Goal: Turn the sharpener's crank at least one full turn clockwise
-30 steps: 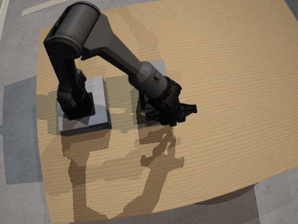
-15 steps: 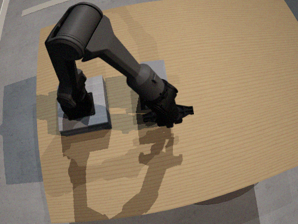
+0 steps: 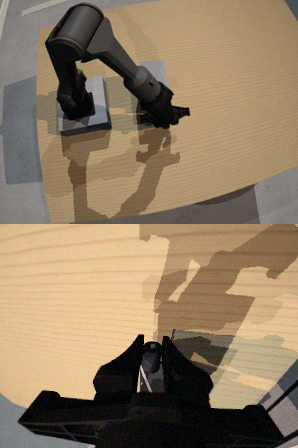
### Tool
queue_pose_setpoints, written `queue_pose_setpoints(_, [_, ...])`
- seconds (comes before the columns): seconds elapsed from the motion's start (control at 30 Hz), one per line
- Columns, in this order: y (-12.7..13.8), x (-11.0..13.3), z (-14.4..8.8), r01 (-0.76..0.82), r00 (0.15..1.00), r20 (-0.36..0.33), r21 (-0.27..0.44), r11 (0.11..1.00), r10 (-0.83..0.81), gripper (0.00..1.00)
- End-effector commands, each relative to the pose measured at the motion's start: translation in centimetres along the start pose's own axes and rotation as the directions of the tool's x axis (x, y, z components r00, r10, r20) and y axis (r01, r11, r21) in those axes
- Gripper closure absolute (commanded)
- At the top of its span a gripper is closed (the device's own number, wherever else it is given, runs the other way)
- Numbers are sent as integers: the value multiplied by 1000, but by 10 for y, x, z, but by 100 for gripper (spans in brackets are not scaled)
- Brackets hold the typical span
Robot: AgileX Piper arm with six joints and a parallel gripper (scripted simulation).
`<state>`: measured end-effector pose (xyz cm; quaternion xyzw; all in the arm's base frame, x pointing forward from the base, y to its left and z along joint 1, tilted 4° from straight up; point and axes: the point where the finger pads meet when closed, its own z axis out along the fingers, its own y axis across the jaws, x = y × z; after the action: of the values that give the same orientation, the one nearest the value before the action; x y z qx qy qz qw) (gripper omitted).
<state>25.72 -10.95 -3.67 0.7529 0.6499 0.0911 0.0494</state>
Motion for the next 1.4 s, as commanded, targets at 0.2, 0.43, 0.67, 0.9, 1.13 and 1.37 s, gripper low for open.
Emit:
queue_pose_setpoints(0.2, [-10,0,3,0,1000,-1,4,1000,0,80])
queue_pose_setpoints(0.43, [-17,0,4,1,1000,0,2,1000,-1,80])
queue_pose_setpoints(0.67, [-27,0,3,1,1000,0,2,1000,-1,80])
queue_pose_setpoints(0.9, [-35,0,1,1,1000,-1,2,1000,-1,80])
queue_pose_setpoints(1.13, [-44,0,-2,1,1000,-1,3,1000,-1,80])
queue_pose_setpoints(1.37, [-52,0,-7,3,1000,-1,4,1000,-3,80])
